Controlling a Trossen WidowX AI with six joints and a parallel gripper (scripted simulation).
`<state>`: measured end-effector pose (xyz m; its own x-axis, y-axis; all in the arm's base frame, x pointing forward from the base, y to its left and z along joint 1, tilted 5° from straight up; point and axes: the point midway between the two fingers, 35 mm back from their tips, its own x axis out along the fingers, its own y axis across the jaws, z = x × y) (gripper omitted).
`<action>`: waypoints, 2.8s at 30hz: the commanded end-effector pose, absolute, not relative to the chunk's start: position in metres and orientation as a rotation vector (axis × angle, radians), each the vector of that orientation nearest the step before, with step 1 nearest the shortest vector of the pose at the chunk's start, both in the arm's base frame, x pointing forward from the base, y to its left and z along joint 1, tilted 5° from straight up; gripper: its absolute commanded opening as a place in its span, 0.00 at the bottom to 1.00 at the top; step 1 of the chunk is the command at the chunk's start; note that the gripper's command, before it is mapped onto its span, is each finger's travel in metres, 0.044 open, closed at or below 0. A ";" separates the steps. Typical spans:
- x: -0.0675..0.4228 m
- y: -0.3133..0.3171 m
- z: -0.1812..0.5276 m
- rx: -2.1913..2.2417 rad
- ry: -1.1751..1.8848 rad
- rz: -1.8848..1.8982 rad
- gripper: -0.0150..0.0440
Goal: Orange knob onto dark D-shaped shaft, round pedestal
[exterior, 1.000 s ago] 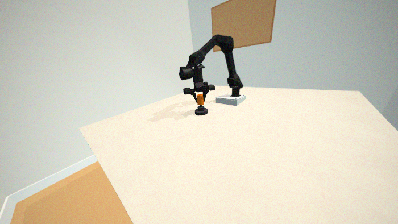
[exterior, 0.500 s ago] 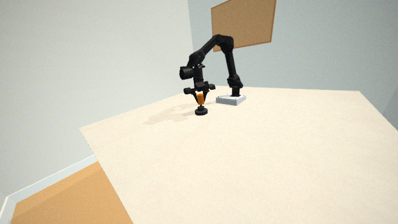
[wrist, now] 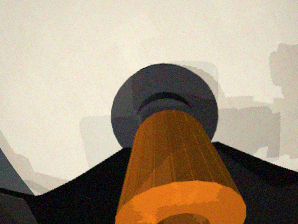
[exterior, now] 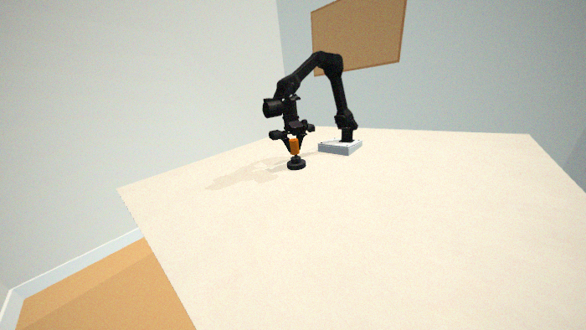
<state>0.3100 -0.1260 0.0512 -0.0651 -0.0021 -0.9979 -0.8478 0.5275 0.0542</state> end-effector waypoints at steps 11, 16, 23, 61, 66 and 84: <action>0.311 -0.127 0.048 -0.783 1.476 0.820 0.25; 0.311 -0.127 0.051 -0.783 1.476 0.820 0.25; 0.309 -0.126 0.054 -0.823 1.459 0.863 0.25; 0.311 -0.127 0.049 -0.938 1.405 0.986 0.25; 0.311 -0.127 0.049 -0.938 1.405 0.986 0.25; 0.311 -0.127 0.049 -0.938 1.405 0.986 0.25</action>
<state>0.3095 -0.1260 0.0487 -0.0656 -0.0018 -0.9978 -0.9391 0.3382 0.0611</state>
